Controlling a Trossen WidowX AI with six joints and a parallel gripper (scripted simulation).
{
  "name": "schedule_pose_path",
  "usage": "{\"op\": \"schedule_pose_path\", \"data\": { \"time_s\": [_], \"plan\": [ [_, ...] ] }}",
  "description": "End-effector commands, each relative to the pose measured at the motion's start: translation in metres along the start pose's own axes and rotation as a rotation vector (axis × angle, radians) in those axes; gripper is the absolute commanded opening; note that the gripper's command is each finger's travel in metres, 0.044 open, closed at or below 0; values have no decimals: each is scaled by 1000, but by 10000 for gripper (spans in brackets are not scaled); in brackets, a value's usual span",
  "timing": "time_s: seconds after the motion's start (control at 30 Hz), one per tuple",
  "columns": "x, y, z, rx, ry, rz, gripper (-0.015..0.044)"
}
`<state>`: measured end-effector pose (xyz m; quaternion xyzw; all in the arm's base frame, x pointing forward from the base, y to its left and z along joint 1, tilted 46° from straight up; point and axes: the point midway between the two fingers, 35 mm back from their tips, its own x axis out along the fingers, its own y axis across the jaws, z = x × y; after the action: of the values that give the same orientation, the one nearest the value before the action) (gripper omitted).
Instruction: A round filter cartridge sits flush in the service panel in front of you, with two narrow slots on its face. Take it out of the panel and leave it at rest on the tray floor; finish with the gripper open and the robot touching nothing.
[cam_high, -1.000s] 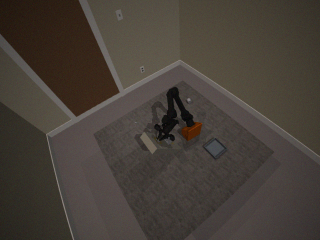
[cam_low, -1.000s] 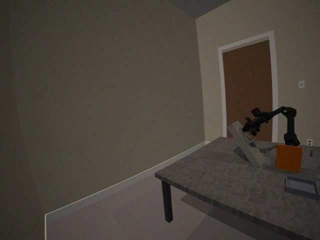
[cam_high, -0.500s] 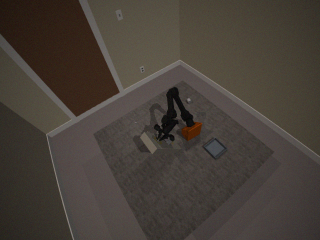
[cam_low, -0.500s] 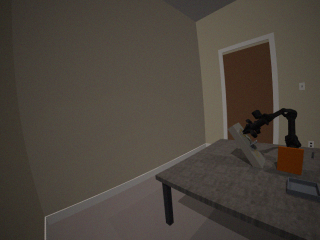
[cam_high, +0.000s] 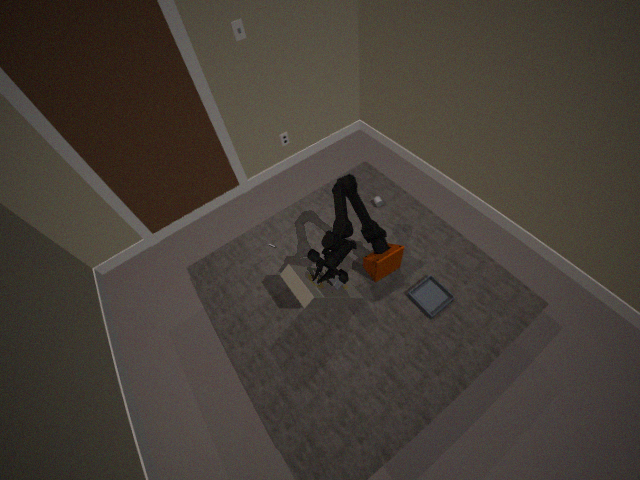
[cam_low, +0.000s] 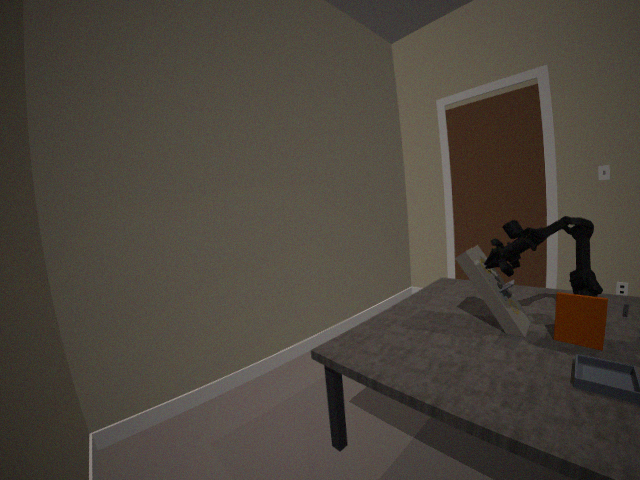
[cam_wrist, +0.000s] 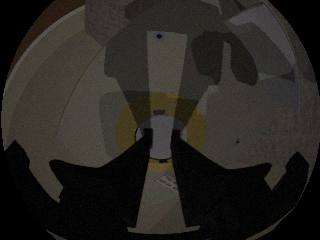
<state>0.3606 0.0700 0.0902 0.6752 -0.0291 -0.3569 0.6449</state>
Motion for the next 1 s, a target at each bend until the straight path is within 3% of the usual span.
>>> {"op": "schedule_pose_path", "data": {
  "time_s": [0.0, 0.97],
  "plan": [
    [4, 0, 0, -3, 1, -2, 89],
    [14, 0, 0, -3, 1, -2, 89]
  ]
}}
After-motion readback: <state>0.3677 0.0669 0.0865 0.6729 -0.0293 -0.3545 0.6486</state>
